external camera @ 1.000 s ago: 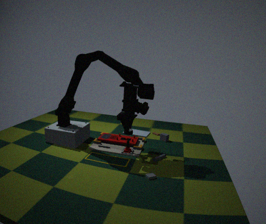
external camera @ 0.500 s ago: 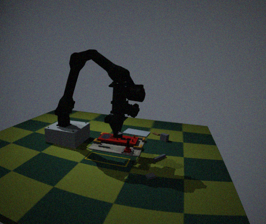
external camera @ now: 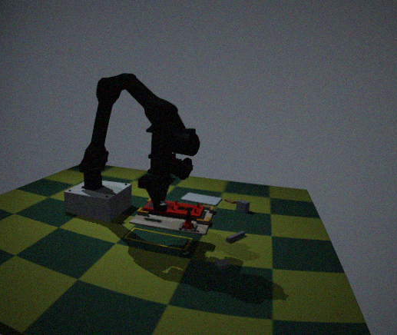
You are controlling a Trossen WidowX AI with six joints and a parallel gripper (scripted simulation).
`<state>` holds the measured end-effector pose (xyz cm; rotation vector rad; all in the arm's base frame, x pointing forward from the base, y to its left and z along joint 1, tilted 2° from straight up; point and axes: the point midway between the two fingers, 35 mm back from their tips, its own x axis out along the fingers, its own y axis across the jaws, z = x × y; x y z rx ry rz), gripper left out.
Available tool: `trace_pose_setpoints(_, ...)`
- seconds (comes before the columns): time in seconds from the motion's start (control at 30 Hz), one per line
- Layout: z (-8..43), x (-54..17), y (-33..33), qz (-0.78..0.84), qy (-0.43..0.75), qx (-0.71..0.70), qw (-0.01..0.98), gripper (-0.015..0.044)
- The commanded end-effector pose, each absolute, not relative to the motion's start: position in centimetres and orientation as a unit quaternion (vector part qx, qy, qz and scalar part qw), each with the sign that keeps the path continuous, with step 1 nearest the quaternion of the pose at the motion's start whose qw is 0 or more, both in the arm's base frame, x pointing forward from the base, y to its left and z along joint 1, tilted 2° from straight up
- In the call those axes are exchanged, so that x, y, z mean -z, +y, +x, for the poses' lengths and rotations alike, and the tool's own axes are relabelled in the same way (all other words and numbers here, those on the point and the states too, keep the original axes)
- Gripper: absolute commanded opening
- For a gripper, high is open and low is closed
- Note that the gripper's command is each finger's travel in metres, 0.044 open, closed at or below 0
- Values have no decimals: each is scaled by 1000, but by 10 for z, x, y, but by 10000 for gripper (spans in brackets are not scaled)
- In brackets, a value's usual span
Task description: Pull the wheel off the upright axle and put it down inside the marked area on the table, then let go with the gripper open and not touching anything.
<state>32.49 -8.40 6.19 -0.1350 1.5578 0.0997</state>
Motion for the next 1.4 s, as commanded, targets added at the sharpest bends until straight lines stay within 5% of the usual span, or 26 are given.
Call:
trace_pose_setpoints(0.0,323,-51,-85,-63,704,-47,706,0)
trace_pose_setpoints(0.63,323,37,-86,-63,704,-47,706,0)
trace_pose_setpoints(1.0,322,31,-85,-60,708,-48,702,289)
trace_pose_setpoints(1.37,323,-22,-84,-63,701,-47,709,326)
